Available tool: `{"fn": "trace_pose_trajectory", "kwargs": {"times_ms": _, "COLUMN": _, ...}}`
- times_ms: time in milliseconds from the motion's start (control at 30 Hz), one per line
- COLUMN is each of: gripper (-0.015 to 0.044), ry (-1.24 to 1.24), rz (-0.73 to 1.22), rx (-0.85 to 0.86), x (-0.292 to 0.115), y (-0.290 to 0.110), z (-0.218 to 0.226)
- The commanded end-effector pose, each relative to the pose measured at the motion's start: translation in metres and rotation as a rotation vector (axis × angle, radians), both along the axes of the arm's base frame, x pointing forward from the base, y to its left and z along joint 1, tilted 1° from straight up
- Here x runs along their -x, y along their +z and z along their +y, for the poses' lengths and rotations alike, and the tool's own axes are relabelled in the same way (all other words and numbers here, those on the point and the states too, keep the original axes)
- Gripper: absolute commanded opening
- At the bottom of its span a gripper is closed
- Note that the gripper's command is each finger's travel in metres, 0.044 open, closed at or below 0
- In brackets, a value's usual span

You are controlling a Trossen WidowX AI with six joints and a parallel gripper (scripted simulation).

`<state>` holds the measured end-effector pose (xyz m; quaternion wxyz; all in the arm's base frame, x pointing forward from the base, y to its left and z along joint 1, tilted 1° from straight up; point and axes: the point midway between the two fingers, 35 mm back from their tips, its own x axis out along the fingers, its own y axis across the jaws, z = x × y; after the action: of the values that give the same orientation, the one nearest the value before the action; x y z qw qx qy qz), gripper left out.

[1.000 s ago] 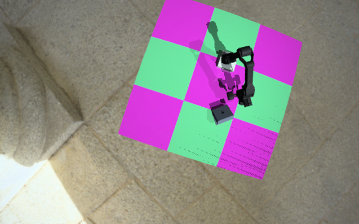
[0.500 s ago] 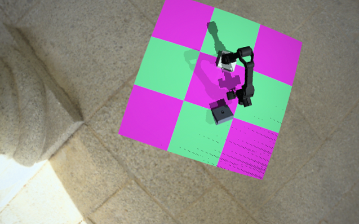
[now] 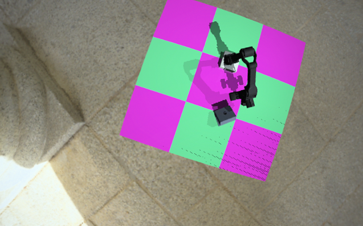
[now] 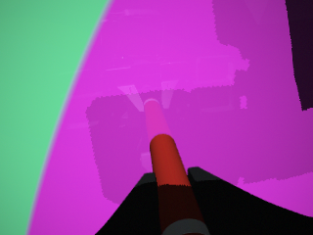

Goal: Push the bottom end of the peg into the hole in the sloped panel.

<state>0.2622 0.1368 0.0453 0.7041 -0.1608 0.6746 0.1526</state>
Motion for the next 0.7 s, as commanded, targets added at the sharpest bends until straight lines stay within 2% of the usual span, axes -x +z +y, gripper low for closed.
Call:
{"fn": "trace_pose_trajectory", "kwargs": {"times_ms": 0, "gripper": 0.0000, "ry": -0.001, "rz": -0.005, "rx": -0.004, "x": -0.002, "y": 0.009, "z": 0.001}}
{"fn": "trace_pose_trajectory", "kwargs": {"times_ms": 533, "gripper": 0.0000, "ry": -0.005, "rz": 0.001, "rx": -0.007, "x": 0.001, "y": 0.073, "z": 0.000}}
{"fn": "trace_pose_trajectory", "kwargs": {"times_ms": 667, "gripper": 0.0000, "ry": -0.006, "rz": 0.002, "rx": -0.007, "x": 0.002, "y": 0.079, "z": -0.002}}
